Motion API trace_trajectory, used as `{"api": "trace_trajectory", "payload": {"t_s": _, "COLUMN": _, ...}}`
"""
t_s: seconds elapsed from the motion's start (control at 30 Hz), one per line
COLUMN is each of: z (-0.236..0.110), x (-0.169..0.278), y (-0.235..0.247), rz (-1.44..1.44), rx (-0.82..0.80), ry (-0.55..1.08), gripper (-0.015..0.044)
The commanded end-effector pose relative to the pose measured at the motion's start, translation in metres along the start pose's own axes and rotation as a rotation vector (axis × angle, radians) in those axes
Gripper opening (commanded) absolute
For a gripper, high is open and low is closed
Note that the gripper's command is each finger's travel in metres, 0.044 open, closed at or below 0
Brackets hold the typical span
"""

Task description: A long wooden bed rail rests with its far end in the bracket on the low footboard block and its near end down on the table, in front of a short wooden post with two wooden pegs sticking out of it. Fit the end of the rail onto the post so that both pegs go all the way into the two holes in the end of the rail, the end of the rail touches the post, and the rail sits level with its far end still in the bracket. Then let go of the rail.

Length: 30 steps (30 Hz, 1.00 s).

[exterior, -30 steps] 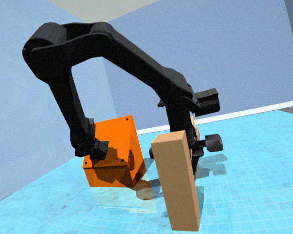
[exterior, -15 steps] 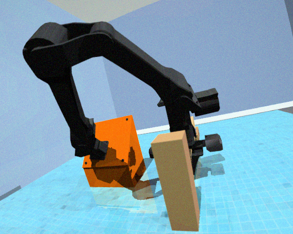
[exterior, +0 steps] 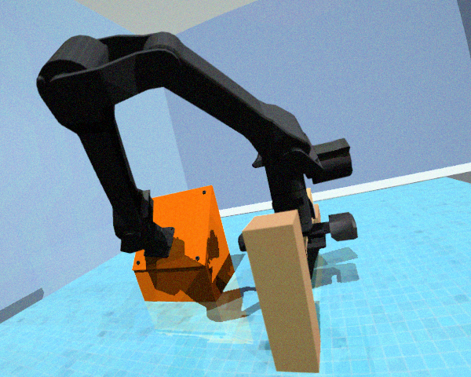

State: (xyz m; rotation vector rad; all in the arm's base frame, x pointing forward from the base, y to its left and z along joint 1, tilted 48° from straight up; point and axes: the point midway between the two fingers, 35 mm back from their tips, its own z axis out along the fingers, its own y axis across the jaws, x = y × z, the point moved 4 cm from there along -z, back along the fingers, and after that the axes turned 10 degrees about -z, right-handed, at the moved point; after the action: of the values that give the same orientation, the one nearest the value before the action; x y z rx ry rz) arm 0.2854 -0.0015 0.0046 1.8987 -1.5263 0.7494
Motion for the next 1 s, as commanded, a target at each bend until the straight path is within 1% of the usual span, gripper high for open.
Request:
{"api": "trace_trajectory", "payload": {"t_s": 0.0, "z": -0.005, "x": -0.001, "y": -0.002, "rz": -0.001, "rx": 0.01, "ry": -0.005, "gripper": 0.0}}
{"api": "trace_trajectory", "payload": {"t_s": 0.97, "z": -0.02, "x": -0.001, "y": -0.003, "rz": -0.001, "rx": 0.01, "ry": -0.005, "gripper": 0.0}}
